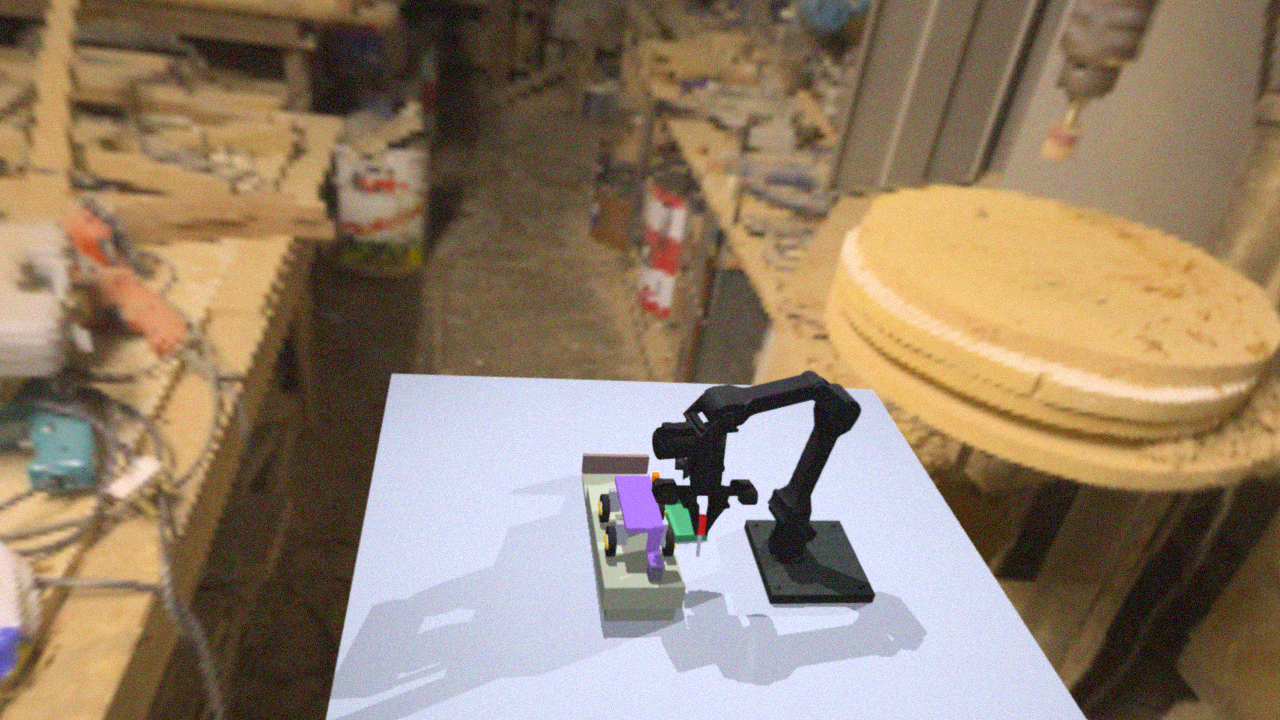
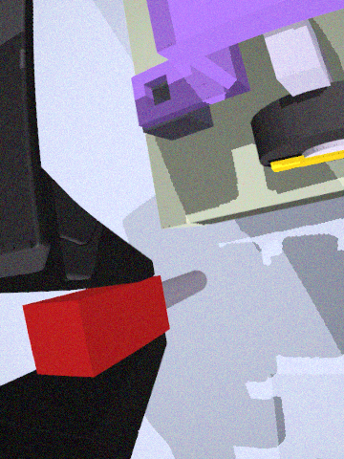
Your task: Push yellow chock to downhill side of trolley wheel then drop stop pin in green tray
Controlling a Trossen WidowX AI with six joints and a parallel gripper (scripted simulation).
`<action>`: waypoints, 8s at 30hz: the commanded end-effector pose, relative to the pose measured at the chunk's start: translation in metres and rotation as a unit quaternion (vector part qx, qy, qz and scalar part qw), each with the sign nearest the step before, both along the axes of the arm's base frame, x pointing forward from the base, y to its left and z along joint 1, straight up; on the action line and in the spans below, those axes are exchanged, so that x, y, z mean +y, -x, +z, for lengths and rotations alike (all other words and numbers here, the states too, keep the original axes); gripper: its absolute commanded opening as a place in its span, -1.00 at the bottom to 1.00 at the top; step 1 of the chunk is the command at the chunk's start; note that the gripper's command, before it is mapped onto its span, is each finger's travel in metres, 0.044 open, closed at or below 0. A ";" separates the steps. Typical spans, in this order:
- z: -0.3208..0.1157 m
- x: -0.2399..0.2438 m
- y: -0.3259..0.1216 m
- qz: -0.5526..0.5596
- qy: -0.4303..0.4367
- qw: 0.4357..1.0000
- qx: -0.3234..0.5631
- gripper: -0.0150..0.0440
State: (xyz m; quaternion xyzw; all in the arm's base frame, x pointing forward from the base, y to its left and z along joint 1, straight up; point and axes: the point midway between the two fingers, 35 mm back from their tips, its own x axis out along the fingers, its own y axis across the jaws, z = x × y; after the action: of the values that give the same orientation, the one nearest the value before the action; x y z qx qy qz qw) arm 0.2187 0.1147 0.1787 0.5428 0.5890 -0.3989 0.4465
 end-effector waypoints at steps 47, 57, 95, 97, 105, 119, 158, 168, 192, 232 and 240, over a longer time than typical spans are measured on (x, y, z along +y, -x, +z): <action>-0.023 -0.183 -0.014 0.002 0.005 1.000 -0.002 -0.49; -0.029 -0.212 -0.015 0.002 0.007 1.000 -0.002 -0.49; -0.028 -0.205 -0.013 -0.492 0.093 0.862 0.076 -0.49; -0.028 -0.205 -0.013 -0.518 0.096 0.846 0.078 -0.49; -0.028 -0.203 -0.014 -0.619 0.104 0.774 0.080 -0.49; -0.032 -0.203 -0.008 -0.655 0.106 0.744 0.080 -0.49; -0.111 -0.234 0.006 -0.675 0.160 0.720 0.012 -0.49; -0.111 -0.229 0.007 -0.675 0.160 0.720 0.012 0.15; -0.118 -0.214 0.009 -0.675 0.159 0.720 0.013 0.15; -0.133 -0.193 0.012 -0.675 0.159 0.720 0.013 0.15; -0.137 -0.190 0.013 -0.675 0.159 0.720 0.014 0.15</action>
State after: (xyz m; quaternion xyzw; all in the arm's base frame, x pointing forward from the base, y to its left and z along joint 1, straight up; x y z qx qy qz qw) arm 0.2064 -0.0759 0.0437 0.7123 0.0037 -0.6896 0.1306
